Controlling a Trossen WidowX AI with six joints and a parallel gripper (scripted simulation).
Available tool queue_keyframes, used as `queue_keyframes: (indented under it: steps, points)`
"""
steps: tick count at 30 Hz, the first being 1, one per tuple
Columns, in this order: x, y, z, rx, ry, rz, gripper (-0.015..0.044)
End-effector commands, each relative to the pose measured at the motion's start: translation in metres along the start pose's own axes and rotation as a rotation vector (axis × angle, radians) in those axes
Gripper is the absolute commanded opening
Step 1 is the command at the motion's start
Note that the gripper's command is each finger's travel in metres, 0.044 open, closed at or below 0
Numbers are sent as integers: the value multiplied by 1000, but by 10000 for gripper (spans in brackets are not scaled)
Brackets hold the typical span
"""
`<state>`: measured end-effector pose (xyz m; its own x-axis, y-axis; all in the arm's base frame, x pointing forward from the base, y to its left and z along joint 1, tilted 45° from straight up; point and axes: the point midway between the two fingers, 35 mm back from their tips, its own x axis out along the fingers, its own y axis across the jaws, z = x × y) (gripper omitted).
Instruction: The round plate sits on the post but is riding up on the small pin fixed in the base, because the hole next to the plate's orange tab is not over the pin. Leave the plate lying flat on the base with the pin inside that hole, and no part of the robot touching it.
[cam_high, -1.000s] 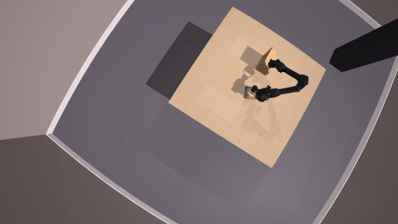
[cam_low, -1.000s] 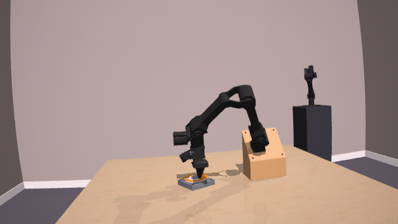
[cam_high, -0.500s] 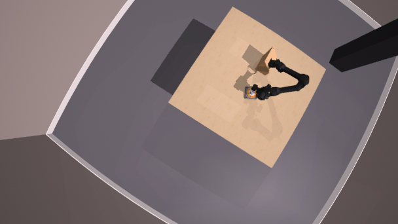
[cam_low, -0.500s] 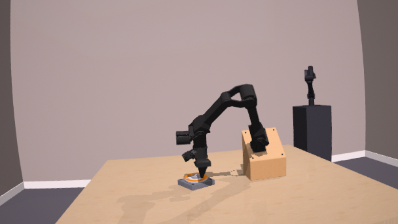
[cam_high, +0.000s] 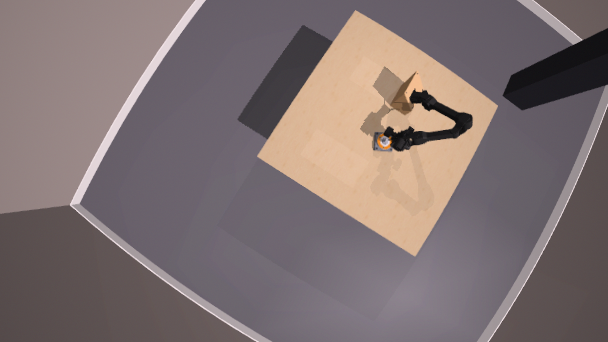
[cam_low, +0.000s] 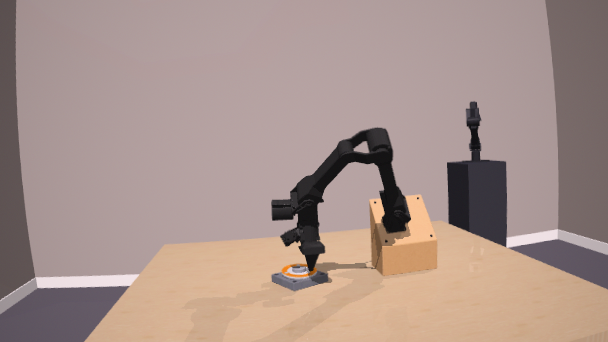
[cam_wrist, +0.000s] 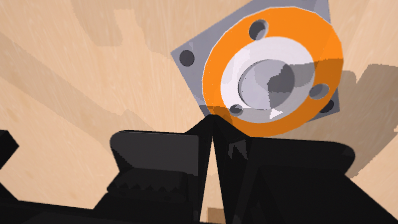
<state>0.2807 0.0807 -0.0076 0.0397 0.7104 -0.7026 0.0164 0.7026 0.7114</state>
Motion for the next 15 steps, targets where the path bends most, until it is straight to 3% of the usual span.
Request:
queue_keyframes:
  steps: [1,15]
  points:
    - [2,-5,-7,5,9,-9,0]
    - [1,-15,-14,5,10,-9,0]
